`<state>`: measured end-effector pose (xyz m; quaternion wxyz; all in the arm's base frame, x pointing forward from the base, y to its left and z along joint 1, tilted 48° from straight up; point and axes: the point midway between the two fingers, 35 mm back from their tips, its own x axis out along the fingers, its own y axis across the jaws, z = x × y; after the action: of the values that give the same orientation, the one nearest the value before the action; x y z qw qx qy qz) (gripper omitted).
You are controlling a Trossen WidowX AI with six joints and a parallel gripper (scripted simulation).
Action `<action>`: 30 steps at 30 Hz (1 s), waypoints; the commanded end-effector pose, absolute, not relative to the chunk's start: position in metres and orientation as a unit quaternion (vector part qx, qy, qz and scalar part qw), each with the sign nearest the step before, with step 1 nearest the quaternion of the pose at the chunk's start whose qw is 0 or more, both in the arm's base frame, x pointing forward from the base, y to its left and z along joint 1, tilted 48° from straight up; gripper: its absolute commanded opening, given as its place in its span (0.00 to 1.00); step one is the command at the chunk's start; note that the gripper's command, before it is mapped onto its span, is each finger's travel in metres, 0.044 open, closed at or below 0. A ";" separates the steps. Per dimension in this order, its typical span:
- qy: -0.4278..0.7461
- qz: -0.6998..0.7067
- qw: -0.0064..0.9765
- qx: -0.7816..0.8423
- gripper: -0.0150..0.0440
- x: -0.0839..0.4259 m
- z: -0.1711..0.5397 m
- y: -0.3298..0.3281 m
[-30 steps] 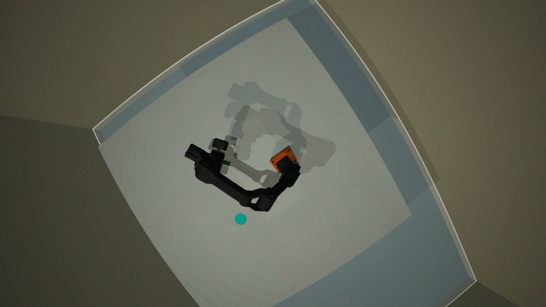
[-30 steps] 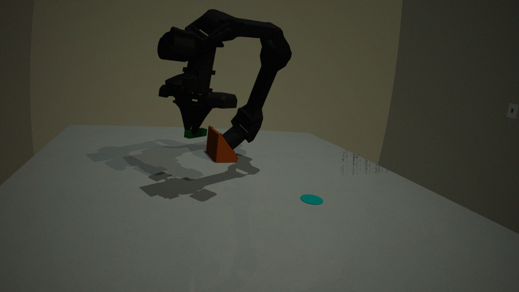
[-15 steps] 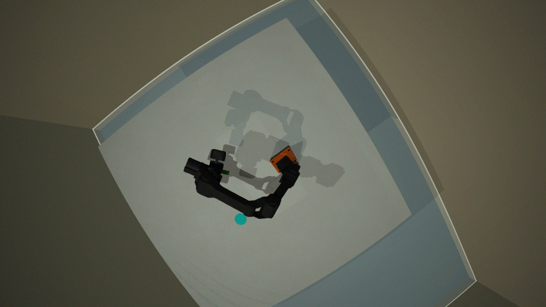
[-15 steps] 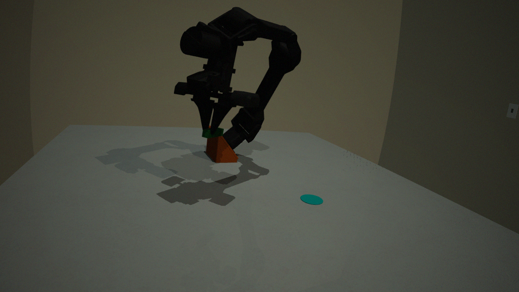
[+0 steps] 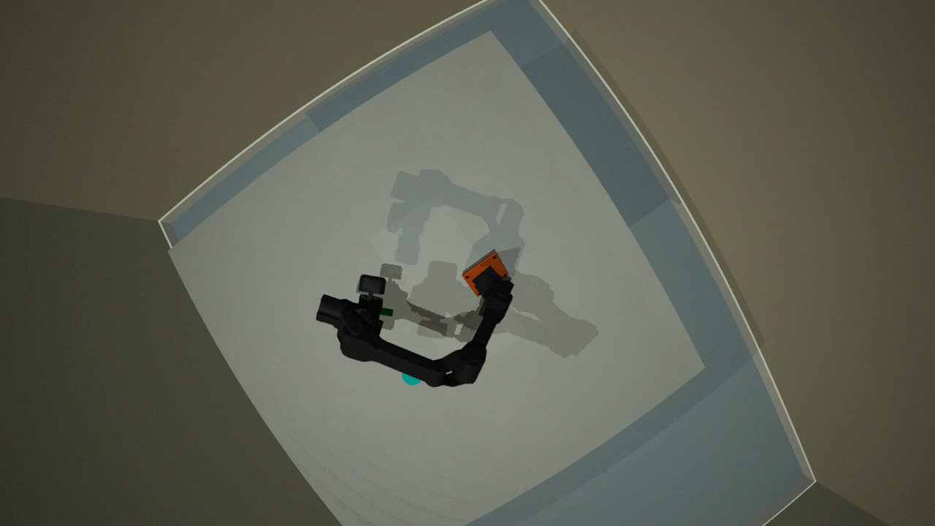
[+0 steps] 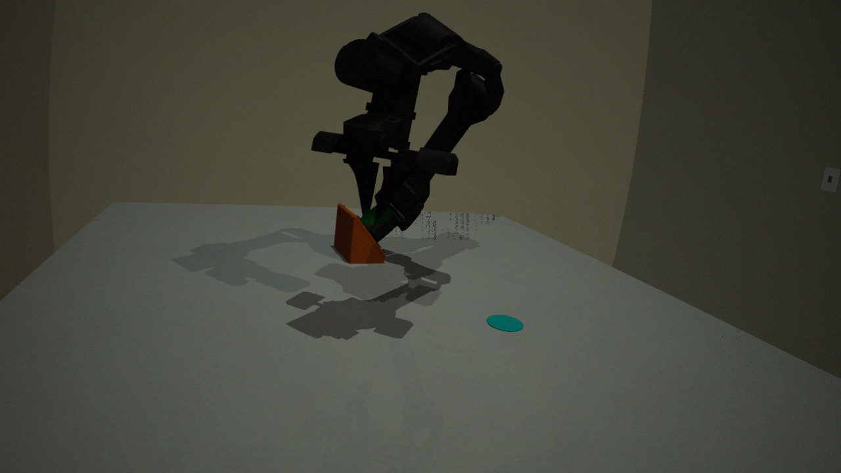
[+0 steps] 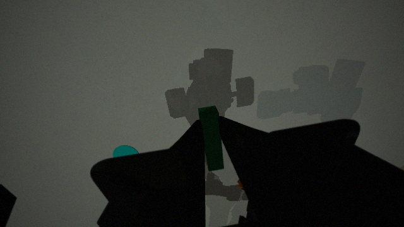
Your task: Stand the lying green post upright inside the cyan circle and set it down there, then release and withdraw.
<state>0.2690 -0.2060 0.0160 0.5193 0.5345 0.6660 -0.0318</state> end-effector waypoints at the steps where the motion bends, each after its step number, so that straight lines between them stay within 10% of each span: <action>1: 0.662 -0.027 0.529 0.531 0.29 0.277 0.029 -0.200; 30: 0.652 0.024 0.573 0.496 0.29 0.315 0.093 -0.146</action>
<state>0.3114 -0.1526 0.0823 0.5670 0.4977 0.6560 0.0192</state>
